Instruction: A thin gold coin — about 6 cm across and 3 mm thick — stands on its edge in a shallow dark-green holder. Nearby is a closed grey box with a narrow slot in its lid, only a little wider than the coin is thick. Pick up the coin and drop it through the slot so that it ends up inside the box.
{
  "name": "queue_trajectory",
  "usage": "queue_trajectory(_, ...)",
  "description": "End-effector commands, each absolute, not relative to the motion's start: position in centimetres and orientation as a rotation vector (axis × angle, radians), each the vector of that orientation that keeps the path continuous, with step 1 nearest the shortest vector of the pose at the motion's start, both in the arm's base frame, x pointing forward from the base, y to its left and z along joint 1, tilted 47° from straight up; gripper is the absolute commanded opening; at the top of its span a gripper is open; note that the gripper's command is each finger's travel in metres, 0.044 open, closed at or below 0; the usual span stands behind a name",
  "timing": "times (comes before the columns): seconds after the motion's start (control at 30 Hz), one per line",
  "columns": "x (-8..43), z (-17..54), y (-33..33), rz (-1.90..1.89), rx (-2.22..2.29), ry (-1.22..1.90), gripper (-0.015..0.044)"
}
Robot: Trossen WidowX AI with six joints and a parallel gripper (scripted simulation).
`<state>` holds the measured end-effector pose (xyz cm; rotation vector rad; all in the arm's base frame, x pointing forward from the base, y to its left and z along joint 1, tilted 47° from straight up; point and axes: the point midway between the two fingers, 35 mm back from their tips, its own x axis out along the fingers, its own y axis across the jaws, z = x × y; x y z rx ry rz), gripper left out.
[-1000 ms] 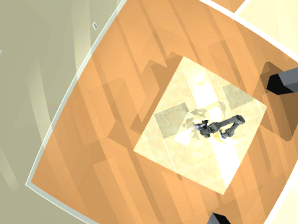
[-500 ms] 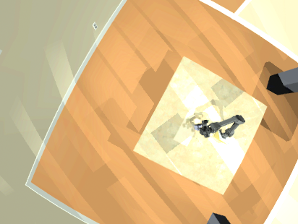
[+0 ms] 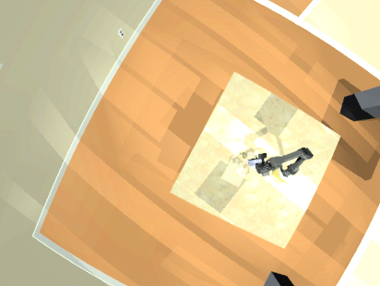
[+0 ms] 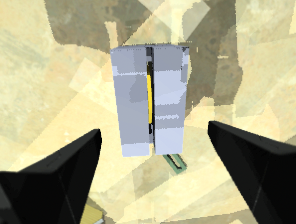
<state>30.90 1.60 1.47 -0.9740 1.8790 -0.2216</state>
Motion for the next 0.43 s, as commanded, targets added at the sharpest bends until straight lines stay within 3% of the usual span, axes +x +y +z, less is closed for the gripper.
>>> queue_trajectory(0.0, 31.4, 3.3, 3.5, -0.223, -0.970, 1.873, 0.0440)
queue_trajectory(0.4, 31.5, 4.5, 4.6, -0.223, -0.973, 1.876, 0.0440)
